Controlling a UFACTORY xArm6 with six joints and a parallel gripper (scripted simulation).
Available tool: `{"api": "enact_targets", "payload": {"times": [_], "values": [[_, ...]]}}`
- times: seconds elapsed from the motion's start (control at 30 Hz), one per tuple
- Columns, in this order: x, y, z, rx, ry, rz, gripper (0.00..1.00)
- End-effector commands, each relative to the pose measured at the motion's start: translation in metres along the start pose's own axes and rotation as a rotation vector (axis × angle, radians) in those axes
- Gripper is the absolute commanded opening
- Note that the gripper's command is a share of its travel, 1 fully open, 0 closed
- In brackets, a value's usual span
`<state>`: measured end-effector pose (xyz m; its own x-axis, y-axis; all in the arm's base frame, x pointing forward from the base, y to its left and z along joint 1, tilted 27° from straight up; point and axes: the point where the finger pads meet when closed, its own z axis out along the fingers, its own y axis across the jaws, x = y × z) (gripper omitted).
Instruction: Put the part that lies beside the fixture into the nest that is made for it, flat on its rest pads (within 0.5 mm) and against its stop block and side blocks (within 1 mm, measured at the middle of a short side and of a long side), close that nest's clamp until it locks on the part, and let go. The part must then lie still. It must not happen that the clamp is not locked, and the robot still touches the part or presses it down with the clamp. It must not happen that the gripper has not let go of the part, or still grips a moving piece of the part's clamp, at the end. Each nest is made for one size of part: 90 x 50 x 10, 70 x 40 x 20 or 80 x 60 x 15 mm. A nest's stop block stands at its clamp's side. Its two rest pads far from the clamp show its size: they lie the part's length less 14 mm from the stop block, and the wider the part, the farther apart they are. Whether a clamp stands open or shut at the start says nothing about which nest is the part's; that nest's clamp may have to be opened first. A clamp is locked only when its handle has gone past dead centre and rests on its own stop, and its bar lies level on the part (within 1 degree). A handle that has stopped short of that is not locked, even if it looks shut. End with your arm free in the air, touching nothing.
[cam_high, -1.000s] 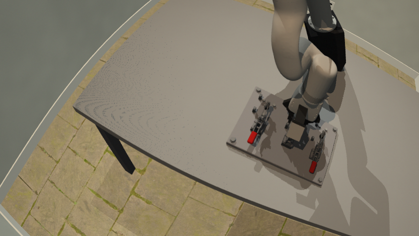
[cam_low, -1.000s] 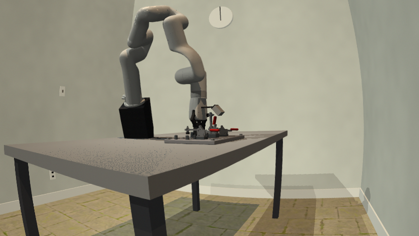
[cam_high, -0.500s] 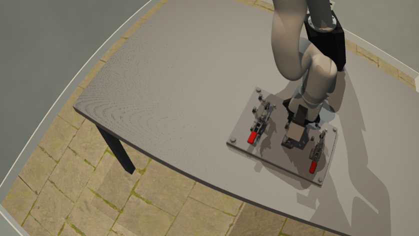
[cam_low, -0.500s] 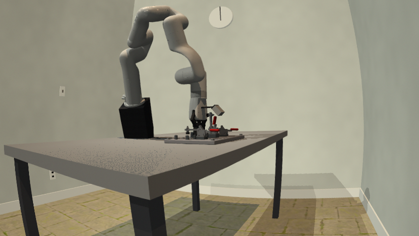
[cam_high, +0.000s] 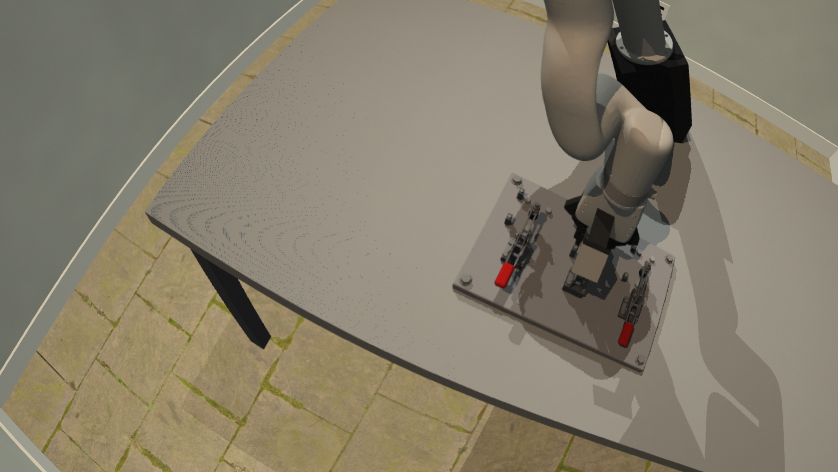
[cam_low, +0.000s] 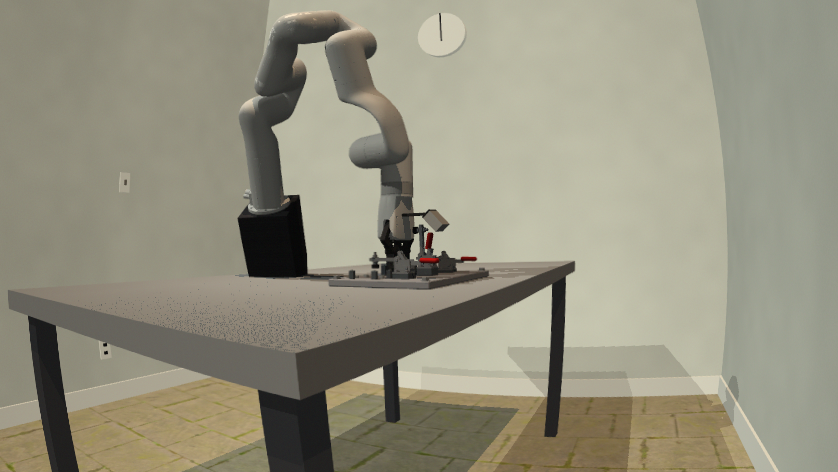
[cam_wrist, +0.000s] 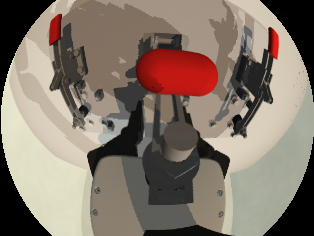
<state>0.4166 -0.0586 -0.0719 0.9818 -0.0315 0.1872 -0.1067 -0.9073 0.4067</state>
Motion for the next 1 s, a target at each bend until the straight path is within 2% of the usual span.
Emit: {"api": "enact_targets", "payload": {"times": [0.0,0.43,0.47,0.97], "values": [[0.0012,0.0001,-0.0008,0.001,0.003,0.000,0.00],[0.0012,0.0001,-0.0008,0.001,0.003,0.000,0.00],[0.0012,0.0001,-0.0008,0.001,0.003,0.000,1.00],[0.0012,0.0001,-0.0008,0.001,0.003,0.000,1.00]]}}
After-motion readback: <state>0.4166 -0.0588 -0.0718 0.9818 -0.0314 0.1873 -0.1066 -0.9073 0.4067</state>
